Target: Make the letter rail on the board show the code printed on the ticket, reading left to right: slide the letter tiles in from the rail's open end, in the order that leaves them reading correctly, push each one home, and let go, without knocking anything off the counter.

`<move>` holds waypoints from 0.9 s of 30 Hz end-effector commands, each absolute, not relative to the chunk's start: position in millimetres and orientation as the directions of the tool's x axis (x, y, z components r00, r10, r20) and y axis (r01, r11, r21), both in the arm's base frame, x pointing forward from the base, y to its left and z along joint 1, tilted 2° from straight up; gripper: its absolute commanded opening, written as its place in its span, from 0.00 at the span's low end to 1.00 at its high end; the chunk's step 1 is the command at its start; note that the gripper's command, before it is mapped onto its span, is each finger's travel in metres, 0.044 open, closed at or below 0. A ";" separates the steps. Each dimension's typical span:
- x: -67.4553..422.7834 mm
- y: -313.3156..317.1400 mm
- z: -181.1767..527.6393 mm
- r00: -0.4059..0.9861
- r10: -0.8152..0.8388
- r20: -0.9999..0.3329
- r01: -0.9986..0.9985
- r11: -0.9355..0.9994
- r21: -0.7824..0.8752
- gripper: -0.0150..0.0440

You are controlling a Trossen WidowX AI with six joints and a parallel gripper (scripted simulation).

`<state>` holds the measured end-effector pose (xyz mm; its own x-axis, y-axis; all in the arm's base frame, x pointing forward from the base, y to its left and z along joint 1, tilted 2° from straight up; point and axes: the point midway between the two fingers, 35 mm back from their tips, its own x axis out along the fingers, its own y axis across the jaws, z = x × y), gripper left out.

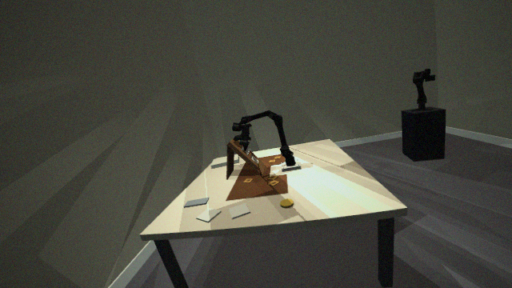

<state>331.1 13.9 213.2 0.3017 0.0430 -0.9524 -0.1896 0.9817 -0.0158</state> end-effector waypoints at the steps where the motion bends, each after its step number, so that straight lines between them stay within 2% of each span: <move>1: 329.7 14.9 213.8 0.302 0.039 -0.953 -0.185 0.983 -0.018 0.25; 27: 324.0 18.0 216.9 0.301 0.040 -0.953 -0.185 0.983 -0.018 0.25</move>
<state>328.2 18.6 213.8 0.2999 0.0353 -0.9533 -0.1832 0.9828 -0.0213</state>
